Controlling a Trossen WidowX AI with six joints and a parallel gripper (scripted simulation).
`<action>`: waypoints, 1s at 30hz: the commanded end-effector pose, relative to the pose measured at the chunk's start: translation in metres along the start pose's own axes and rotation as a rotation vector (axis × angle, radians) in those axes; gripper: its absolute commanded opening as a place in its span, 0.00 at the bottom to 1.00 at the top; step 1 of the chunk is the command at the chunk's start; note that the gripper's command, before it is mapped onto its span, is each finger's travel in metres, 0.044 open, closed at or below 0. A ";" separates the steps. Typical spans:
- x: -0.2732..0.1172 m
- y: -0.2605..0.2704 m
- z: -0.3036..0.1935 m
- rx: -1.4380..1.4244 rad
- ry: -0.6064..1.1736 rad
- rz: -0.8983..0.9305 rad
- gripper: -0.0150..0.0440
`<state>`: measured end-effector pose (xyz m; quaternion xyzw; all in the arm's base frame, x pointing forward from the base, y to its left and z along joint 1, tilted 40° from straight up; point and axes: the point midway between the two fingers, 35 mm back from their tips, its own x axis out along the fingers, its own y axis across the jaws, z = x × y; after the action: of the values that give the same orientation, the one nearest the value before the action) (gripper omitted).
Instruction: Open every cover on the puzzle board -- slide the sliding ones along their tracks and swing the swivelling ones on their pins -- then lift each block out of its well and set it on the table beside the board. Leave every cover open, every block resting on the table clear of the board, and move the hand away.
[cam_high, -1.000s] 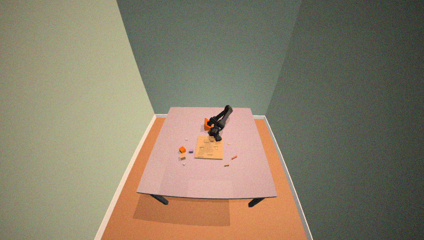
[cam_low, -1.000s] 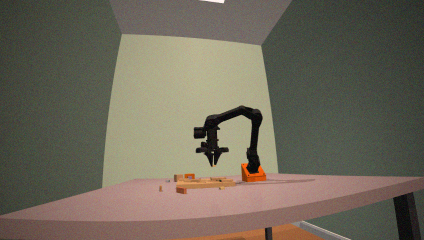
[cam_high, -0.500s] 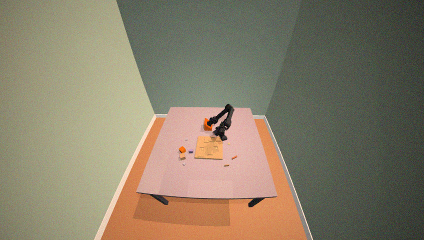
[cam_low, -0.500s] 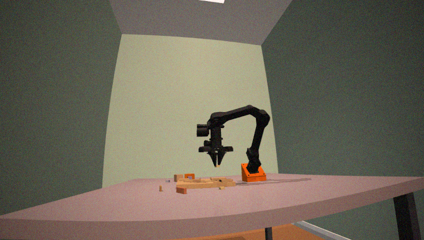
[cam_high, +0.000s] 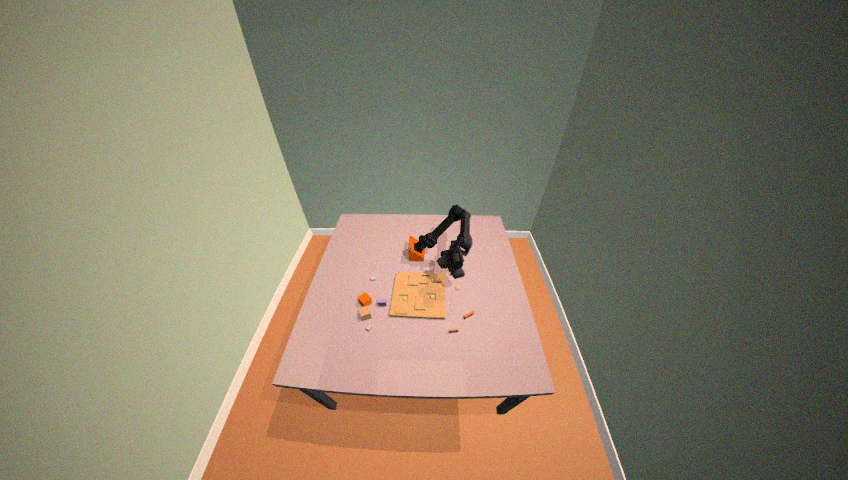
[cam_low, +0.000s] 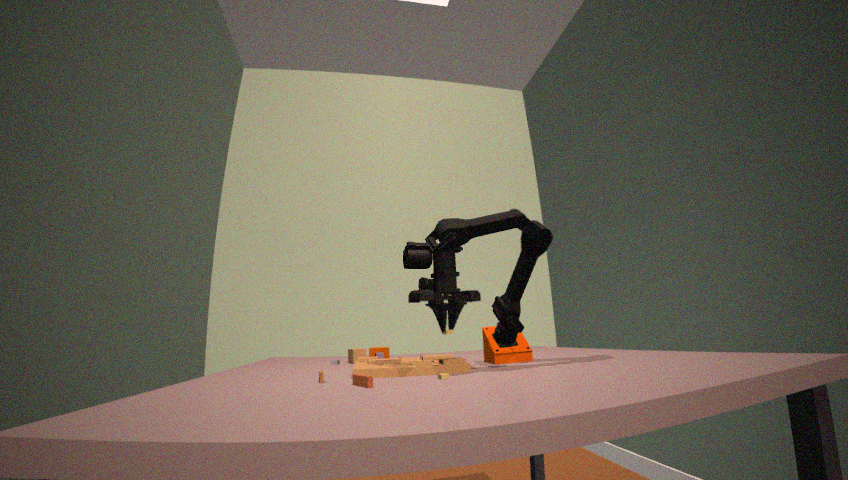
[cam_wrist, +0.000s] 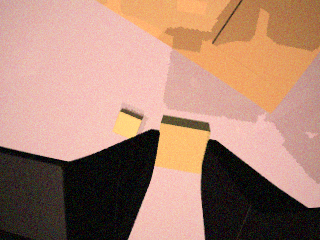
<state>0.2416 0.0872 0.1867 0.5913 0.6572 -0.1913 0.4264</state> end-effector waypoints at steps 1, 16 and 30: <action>-0.003 -0.002 -0.019 0.000 0.011 0.009 0.39; -0.006 -0.013 -0.059 0.000 0.036 0.015 0.39; 0.015 -0.009 -0.058 -0.001 0.032 0.012 0.39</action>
<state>0.2132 0.1350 0.2104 0.5982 0.6616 -0.1748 0.4170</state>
